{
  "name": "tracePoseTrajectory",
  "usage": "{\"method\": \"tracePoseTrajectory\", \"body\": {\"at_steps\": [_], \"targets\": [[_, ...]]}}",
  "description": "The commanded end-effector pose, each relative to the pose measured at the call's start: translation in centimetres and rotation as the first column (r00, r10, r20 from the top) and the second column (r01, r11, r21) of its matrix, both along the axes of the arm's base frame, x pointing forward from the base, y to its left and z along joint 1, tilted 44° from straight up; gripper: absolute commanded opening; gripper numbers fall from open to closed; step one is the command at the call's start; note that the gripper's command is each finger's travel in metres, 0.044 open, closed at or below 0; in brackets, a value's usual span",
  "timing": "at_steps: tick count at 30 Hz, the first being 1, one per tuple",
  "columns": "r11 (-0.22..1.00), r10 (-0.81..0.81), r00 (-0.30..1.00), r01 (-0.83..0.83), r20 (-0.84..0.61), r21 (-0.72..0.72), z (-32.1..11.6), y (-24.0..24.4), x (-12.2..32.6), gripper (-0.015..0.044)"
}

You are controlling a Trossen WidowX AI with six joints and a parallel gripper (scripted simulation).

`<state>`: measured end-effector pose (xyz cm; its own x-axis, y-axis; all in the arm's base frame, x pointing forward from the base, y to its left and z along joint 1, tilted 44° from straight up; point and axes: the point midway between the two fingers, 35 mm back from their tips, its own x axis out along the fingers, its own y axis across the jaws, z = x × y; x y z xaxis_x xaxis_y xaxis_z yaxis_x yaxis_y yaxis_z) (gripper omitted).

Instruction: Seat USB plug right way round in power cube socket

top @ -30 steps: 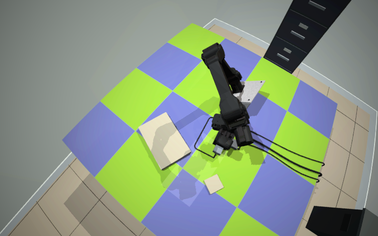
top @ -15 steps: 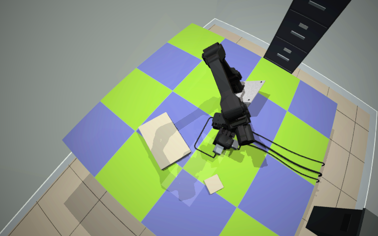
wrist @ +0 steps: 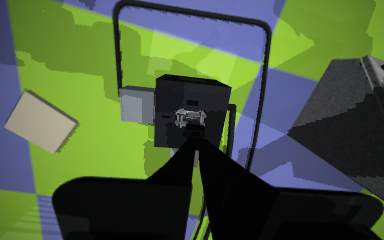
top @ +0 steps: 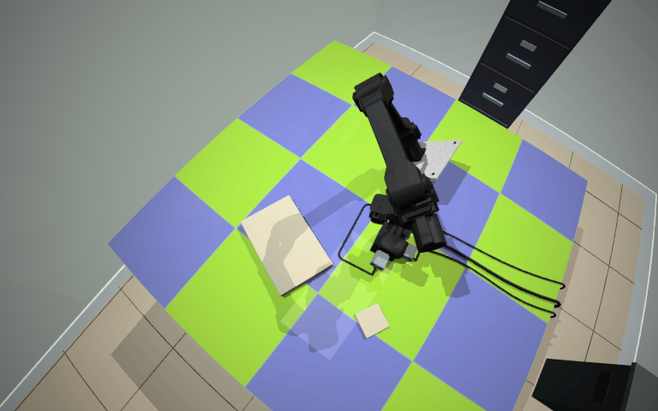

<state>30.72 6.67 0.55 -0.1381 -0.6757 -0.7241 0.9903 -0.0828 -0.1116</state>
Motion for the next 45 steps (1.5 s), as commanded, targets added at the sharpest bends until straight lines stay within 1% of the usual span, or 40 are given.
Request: {"method": "tracePoseTrajectory", "body": {"at_steps": [1, 13, 17, 24, 34, 45], "targets": [[1.0, -0.003, 1.0, 0.003, 0.008, 0.005, 0.29, 0.42, 0.17, 0.0], [1.0, 0.009, 1.0, -0.009, -0.005, 0.005, 0.49, 0.55, 0.16, 0.0], [0.998, 0.06, 0.997, -0.06, -0.053, 0.015, 0.45, 0.47, 0.13, 0.0], [0.979, 0.202, 0.963, -0.194, -0.179, 0.057, 0.43, 0.43, 0.11, 0.0], [0.923, 0.384, 0.862, -0.358, -0.33, 0.14, 0.43, 0.42, 0.11, 0.0], [0.825, 0.563, 0.685, -0.503, -0.463, 0.259, 0.43, 0.42, 0.11, 0.0]]}}
